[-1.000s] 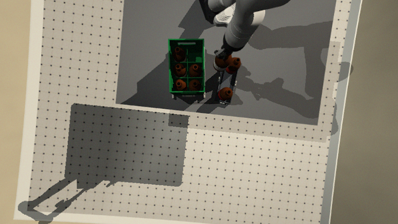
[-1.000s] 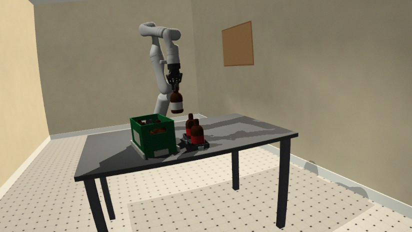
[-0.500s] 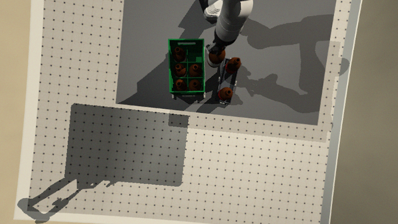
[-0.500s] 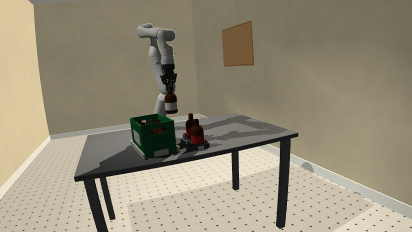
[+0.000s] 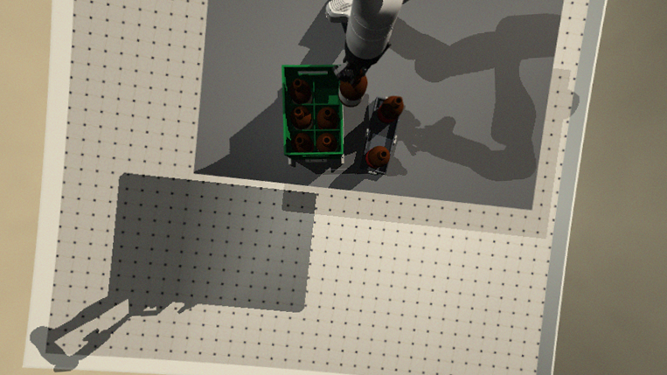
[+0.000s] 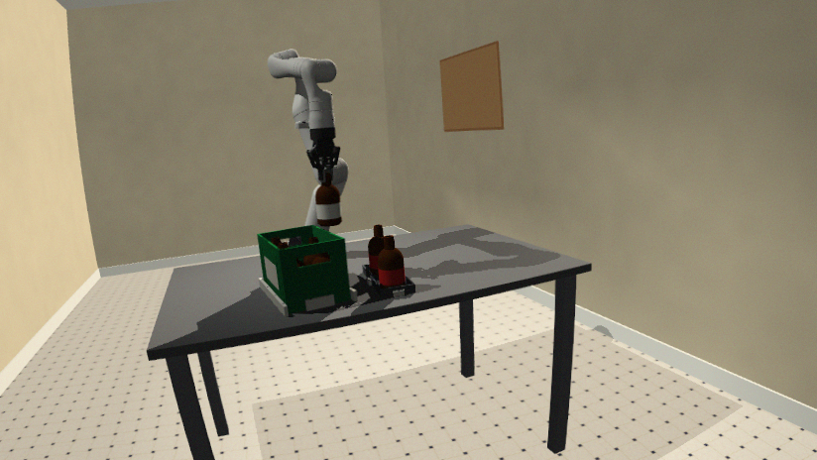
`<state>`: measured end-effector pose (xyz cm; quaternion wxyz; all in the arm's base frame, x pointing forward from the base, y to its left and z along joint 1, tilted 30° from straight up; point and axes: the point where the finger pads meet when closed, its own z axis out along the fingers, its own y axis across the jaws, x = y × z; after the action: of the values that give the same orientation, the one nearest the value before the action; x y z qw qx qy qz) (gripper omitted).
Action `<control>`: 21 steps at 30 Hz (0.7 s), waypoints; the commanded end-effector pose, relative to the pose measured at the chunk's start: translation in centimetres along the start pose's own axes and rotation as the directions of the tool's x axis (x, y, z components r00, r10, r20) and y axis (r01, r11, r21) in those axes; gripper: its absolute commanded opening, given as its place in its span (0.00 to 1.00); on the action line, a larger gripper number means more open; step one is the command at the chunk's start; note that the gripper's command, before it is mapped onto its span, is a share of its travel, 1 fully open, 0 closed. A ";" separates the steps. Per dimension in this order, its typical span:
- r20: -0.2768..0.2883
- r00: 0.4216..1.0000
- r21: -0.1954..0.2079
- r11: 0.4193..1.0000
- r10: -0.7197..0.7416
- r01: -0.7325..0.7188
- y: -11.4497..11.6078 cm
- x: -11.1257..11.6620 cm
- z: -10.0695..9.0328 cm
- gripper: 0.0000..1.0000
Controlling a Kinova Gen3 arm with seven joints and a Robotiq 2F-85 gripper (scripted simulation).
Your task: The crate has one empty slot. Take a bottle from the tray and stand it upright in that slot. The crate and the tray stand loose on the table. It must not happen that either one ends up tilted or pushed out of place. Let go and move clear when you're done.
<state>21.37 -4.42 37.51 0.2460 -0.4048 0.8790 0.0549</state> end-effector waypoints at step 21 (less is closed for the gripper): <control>0.010 1.000 0.000 1.000 0.004 -0.004 -1.6 3.6 -0.1 0.00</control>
<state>20.58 -7.78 36.06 0.2476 -0.4041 0.8788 0.0562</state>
